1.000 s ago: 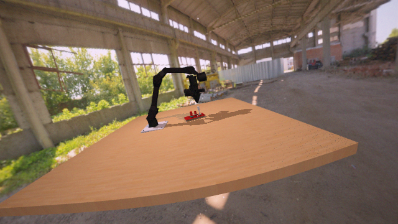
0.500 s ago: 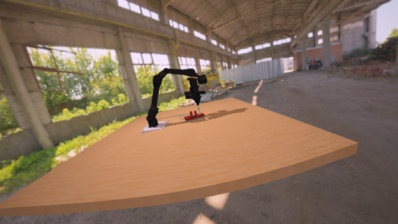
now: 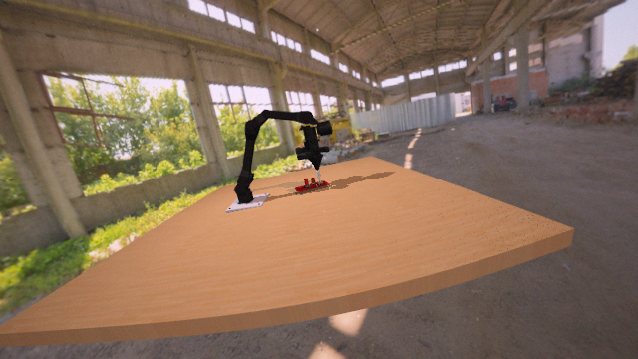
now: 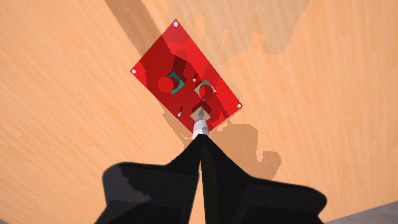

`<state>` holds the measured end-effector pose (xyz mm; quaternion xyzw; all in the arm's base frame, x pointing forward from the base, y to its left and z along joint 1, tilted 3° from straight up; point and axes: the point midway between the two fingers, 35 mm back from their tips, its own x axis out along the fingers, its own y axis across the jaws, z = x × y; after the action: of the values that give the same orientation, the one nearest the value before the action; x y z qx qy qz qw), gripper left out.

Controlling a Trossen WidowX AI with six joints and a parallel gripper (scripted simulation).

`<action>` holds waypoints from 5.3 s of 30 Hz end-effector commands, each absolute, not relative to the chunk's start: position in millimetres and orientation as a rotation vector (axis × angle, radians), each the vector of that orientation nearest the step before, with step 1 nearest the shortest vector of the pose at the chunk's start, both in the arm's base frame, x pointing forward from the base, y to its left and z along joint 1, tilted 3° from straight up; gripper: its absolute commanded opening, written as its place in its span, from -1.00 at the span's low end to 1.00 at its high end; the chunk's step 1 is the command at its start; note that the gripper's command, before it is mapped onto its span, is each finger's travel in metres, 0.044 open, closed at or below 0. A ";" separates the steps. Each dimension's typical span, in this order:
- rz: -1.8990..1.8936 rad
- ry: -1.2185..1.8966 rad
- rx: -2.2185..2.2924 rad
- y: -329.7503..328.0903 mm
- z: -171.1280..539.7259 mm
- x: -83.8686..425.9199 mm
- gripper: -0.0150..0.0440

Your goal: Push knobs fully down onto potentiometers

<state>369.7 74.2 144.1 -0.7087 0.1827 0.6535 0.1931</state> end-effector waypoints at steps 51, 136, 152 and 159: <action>1.833 0.511 -1.997 73.2 127.6 371.3 -0.49; 1.833 0.511 -1.997 72.8 92.3 374.2 -0.49; 1.833 0.511 -1.997 72.8 88.5 374.5 -0.49; 1.833 0.511 -1.997 72.8 87.6 374.6 -0.49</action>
<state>369.6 73.5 110.9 -0.7190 0.1767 0.6425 0.1976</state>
